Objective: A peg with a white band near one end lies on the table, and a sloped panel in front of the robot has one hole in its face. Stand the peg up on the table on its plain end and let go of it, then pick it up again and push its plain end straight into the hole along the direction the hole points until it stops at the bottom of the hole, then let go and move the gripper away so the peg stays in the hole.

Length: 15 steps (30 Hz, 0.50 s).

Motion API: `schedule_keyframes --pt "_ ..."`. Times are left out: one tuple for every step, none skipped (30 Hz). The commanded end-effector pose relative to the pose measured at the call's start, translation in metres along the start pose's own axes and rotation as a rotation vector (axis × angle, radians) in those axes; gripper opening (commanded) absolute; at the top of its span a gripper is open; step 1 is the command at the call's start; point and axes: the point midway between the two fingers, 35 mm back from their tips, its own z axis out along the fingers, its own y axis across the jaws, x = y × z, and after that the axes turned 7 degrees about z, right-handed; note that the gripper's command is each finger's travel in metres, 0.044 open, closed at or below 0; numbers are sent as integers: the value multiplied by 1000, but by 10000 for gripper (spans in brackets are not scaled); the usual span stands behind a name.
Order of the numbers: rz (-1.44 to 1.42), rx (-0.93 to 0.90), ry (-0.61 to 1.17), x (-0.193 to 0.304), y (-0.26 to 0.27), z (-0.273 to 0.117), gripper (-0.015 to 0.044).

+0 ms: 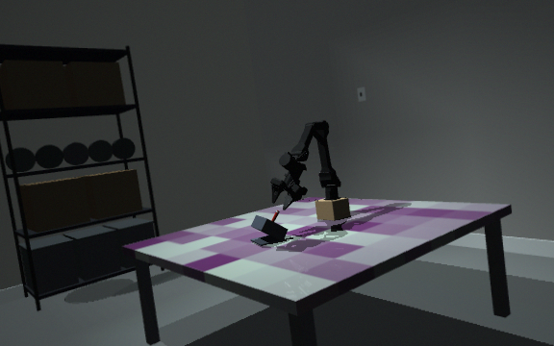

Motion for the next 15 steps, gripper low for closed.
schedule_keyframes --pt "2 3 2 0 -1 -6 440" --pt "2 3 2 0 -1 -7 440" --pt "2 2 1 0 -1 -9 440" --pt "1 2 1 0 -1 -11 440" --pt "1 2 1 0 -1 -12 440" --pt "1 2 1 0 -1 -14 440" --pt "1 2 1 0 -1 -15 440" --pt "1 2 1 0 -1 -17 440" --pt "1 2 1 0 -1 -18 440" --pt "1 2 1 0 -1 -20 440" --pt "1 2 0 0 -1 -22 440" --pt "1 2 0 0 -1 -23 440" --pt "1 2 0 0 -1 -25 440" --pt "1 2 0 0 -1 -26 440" --pt "1 2 0 0 -1 -28 440"
